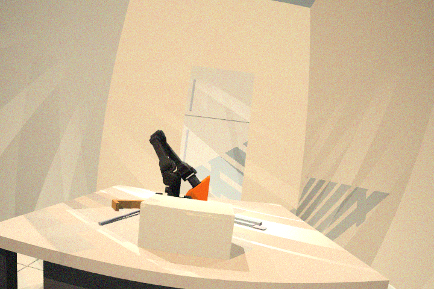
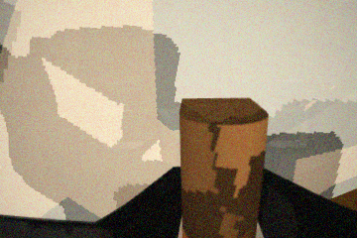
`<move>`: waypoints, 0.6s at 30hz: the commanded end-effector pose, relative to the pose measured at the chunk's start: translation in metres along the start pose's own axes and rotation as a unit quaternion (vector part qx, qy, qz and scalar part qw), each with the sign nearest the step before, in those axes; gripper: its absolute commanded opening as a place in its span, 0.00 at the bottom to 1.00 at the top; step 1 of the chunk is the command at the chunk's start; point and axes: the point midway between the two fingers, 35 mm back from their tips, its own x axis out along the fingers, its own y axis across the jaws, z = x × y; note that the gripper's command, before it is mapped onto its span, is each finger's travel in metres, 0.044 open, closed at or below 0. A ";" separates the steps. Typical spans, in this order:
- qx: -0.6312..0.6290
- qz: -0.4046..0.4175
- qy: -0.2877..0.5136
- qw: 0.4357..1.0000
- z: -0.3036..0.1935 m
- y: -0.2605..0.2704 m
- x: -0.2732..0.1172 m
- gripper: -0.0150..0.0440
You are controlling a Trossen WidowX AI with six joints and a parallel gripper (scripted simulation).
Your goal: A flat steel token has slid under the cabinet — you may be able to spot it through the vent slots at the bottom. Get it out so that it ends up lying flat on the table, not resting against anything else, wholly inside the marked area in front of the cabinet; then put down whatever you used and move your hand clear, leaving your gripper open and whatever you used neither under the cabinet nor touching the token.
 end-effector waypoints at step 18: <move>0.002 0.001 0.000 1.000 -0.026 0.001 0.000 0.25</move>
